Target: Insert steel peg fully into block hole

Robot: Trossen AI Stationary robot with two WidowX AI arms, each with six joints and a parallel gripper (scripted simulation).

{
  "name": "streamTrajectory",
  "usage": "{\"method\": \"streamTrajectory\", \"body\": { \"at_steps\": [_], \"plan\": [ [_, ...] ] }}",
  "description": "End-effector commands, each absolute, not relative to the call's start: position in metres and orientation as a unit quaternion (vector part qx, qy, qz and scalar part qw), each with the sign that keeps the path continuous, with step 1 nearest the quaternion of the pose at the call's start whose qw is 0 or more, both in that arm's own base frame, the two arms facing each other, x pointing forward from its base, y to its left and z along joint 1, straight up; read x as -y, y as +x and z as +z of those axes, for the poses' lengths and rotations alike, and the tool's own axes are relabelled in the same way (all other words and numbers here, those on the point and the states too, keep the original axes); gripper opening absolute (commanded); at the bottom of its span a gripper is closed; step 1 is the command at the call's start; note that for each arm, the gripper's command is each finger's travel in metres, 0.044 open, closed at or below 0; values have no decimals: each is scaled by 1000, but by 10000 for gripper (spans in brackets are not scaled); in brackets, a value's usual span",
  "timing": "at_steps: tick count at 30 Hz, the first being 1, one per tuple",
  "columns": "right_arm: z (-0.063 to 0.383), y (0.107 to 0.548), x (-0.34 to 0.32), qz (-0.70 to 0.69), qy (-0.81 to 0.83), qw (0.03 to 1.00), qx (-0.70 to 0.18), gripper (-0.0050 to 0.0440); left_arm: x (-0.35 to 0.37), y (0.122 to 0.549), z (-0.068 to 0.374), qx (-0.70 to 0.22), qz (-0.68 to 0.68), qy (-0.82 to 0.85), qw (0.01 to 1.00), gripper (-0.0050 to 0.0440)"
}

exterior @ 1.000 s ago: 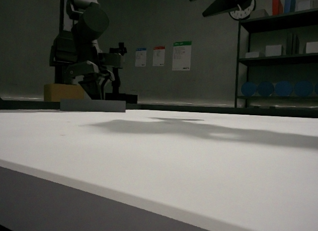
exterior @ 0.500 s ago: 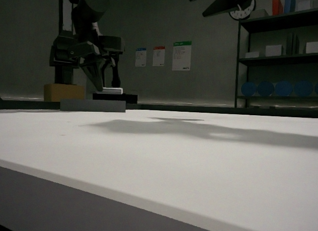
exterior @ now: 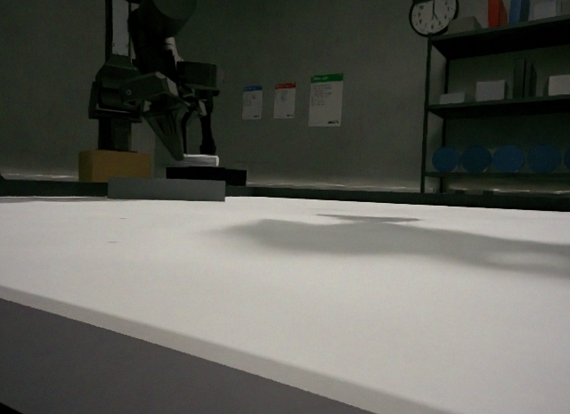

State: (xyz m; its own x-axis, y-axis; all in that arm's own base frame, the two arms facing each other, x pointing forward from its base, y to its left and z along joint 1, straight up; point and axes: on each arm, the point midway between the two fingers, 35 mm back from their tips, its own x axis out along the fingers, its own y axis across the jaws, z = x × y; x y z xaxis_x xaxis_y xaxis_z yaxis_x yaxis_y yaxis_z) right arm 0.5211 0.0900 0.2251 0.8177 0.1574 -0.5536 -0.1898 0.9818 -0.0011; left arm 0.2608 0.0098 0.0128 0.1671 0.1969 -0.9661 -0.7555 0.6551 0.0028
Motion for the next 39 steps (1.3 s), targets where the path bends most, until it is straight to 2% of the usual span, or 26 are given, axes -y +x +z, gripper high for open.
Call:
{"method": "streamTrajectory", "body": {
  "at_steps": [1,3,10,18,27,39],
  "plan": [
    [273,468,-70,86,-25,961,-261,440,-9,265,18,-548,326,-256,727,-50],
    [273,468,-70,86,-25,961,-261,440,-9,265,18,-548,326,-256,727,-50],
    [287,389,-46,74,-22,962,-262,440,-9,265,18,-548,326,-256,727,-50],
    [270,308,-27,60,-18,961,-269,440,-9,265,18,-548,326,-256,727,-50],
    [255,272,-21,54,-16,961,-271,440,-9,269,36,-541,324,-260,732,-50],
    [259,269,-20,53,-15,963,-264,440,-26,290,36,-548,325,-257,727,-50]
  ]
}}
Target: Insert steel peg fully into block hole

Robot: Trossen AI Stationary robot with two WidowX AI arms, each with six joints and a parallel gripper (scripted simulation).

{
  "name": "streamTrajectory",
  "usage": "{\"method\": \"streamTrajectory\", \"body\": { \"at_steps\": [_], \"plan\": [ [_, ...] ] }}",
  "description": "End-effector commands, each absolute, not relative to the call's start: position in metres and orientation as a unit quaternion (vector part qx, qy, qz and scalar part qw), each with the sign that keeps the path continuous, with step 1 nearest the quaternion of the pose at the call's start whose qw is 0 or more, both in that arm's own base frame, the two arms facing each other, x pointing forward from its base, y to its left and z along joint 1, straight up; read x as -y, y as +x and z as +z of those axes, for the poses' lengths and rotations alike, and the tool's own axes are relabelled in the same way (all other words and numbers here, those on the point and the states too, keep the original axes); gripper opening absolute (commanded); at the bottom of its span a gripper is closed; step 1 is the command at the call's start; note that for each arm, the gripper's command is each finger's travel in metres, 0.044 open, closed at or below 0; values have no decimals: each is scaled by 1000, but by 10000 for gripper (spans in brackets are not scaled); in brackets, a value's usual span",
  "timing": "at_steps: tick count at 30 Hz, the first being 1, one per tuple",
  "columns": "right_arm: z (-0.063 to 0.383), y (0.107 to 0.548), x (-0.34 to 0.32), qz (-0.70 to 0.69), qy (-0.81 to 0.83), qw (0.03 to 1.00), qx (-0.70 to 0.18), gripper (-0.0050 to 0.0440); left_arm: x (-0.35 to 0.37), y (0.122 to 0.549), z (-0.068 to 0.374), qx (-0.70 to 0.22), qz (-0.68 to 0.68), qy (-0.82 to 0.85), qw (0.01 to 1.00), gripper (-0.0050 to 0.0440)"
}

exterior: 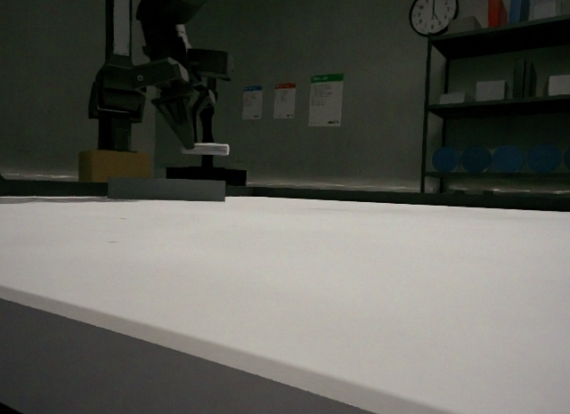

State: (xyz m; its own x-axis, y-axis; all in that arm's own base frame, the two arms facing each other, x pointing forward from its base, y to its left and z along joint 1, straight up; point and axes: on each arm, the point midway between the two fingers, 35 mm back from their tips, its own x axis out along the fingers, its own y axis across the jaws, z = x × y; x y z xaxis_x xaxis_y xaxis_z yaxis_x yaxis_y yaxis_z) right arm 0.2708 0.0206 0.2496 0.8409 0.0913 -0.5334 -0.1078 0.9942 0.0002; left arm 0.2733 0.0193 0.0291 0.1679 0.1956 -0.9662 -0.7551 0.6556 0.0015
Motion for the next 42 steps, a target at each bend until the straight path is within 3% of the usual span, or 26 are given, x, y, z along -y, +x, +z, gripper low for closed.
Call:
{"method": "streamTrajectory", "body": {
  "at_steps": [1,13,42],
  "plan": [
    [259,269,-20,53,-15,963,-264,440,-32,298,36,-547,325,-257,727,-50],
    [257,270,-20,52,-15,962,-267,440,-110,397,43,-549,327,-254,726,-50],
    [257,270,-20,52,-15,962,-267,440,-195,509,58,-538,329,-258,732,-50]
  ]
}}
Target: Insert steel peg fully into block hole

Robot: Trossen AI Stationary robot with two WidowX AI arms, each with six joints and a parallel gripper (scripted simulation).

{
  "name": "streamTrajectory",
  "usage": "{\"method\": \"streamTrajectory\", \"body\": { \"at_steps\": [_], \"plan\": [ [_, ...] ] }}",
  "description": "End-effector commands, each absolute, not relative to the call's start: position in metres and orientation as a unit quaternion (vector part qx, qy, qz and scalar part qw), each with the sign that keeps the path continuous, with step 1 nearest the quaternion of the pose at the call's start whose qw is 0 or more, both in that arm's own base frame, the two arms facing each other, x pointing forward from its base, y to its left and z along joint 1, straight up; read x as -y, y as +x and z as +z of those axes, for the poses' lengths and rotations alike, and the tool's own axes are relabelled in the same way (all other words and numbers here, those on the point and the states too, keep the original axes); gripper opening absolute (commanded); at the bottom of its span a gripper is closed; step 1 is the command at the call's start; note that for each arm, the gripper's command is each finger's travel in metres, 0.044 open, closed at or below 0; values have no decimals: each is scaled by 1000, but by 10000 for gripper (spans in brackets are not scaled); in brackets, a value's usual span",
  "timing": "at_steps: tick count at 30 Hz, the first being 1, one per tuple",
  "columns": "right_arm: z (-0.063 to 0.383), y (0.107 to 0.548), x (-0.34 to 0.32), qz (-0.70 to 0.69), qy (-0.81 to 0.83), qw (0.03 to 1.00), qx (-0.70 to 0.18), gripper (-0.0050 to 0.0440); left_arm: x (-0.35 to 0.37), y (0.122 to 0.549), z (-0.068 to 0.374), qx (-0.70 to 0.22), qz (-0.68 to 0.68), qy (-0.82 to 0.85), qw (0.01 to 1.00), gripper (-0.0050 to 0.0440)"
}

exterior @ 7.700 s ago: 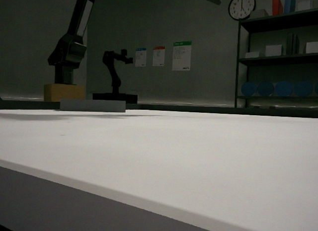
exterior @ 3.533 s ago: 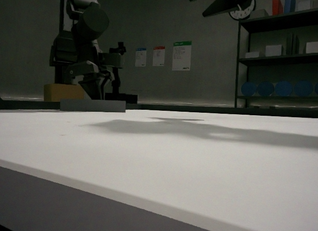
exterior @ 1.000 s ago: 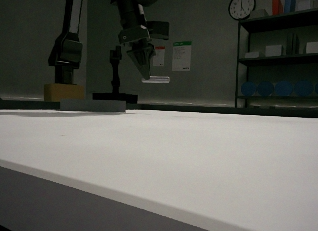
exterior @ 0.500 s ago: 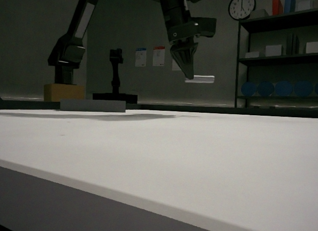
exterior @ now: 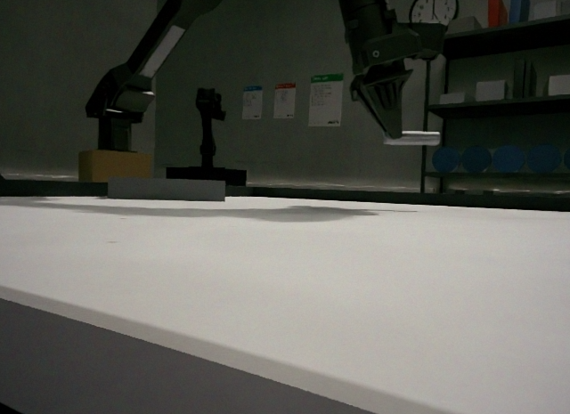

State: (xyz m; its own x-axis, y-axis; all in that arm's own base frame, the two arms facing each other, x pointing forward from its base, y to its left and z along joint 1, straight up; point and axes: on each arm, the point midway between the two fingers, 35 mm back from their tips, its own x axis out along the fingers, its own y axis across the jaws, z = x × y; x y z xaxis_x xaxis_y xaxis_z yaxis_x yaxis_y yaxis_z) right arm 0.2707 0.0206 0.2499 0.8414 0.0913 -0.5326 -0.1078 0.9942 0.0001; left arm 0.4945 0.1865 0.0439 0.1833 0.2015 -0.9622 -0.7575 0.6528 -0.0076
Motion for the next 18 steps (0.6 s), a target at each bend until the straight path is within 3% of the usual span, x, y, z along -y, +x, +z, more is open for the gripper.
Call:
{"method": "streamTrajectory", "body": {
  "at_steps": [1,15,18],
  "plan": [
    [257,270,-20,52,-15,962,-267,440,-197,510,58,-536,329,-258,733,-50],
    [257,270,-20,52,-15,962,-267,440,-200,514,48,-537,326,-254,736,-50],
    [257,270,-20,52,-15,962,-267,440,-202,522,81,-503,321,-254,761,-50]
  ]
}}
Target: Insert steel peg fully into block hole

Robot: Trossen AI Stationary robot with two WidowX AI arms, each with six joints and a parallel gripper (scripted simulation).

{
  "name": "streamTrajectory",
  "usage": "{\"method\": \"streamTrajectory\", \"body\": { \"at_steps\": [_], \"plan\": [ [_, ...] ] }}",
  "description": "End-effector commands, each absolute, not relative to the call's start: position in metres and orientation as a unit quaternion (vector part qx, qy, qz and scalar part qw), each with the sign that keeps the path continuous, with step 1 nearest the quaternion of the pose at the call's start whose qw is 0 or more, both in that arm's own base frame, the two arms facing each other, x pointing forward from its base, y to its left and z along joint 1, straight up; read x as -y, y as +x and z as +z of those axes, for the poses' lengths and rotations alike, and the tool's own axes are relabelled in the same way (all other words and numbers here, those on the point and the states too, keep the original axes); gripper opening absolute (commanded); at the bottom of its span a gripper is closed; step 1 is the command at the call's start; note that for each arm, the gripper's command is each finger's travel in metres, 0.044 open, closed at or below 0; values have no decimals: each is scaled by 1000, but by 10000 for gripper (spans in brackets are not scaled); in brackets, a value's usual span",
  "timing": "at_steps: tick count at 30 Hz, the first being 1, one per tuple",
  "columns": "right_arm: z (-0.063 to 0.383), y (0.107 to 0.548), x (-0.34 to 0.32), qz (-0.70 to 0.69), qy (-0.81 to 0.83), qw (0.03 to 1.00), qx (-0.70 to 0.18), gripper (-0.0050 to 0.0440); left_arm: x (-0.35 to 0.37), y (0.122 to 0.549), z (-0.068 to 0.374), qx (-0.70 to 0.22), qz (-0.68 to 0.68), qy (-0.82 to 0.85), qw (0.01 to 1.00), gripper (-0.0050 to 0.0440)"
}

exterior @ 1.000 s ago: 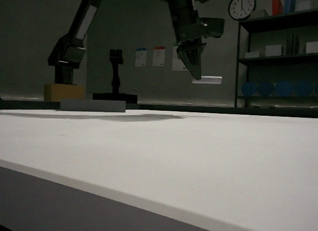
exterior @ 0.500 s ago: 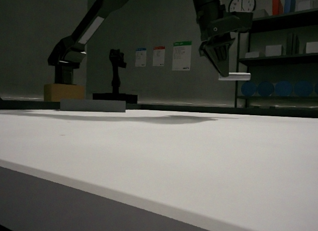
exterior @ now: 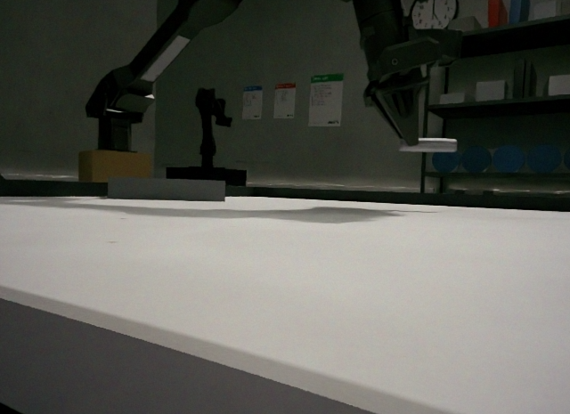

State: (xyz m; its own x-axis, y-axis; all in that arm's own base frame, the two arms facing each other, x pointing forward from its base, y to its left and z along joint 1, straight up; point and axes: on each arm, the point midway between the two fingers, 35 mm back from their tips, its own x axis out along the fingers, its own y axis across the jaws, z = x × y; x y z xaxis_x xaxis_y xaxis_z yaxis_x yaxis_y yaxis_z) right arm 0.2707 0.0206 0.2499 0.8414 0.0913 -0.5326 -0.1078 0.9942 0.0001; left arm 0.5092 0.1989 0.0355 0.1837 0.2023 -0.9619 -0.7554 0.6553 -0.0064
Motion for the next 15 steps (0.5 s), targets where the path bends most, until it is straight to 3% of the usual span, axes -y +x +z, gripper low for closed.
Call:
{"method": "streamTrajectory", "body": {
  "at_steps": [1,4,6,12,15],
  "plan": [
    [257,270,-20,52,-15,962,-267,440,-202,522,81,-503,321,-254,761,-50],
    [262,273,-21,52,-15,962,-267,368,-201,522,81,-502,321,-252,763,-50],
    [262,273,-21,52,-15,962,-267,368,-201,522,81,-502,321,-252,763,-50],
    [274,292,-23,50,-11,953,-299,224,-200,521,77,-487,319,-240,777,-50],
    [282,311,-25,49,-10,944,-327,220,-199,520,77,-466,315,-231,794,-50]
  ]
}}
